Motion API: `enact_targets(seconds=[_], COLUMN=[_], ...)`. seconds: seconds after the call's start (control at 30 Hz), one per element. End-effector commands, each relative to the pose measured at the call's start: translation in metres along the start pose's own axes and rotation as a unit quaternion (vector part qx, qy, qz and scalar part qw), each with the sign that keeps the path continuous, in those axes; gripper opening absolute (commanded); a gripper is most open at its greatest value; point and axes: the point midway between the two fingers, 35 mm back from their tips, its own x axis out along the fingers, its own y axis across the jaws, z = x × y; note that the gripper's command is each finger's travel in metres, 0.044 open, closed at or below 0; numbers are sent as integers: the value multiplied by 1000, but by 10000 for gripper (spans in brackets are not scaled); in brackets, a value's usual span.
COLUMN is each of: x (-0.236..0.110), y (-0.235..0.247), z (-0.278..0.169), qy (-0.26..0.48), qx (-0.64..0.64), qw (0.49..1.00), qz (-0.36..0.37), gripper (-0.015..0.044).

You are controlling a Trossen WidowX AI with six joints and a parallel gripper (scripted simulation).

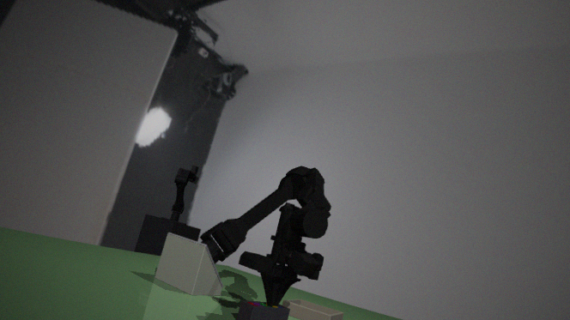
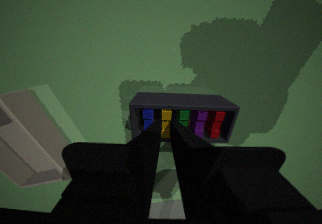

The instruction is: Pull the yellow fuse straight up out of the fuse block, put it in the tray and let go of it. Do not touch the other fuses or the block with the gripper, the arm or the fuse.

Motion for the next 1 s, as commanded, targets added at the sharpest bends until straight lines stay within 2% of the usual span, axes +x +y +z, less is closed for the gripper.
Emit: enact_targets(seconds=[0.0, 0.97], x=[-2, -17], y=[0, 0], z=[0, 1], qy=[0, 0], qx=[-2, -1], qw=[1000, 1000], qz=[-1, -1], gripper=[0, 0])
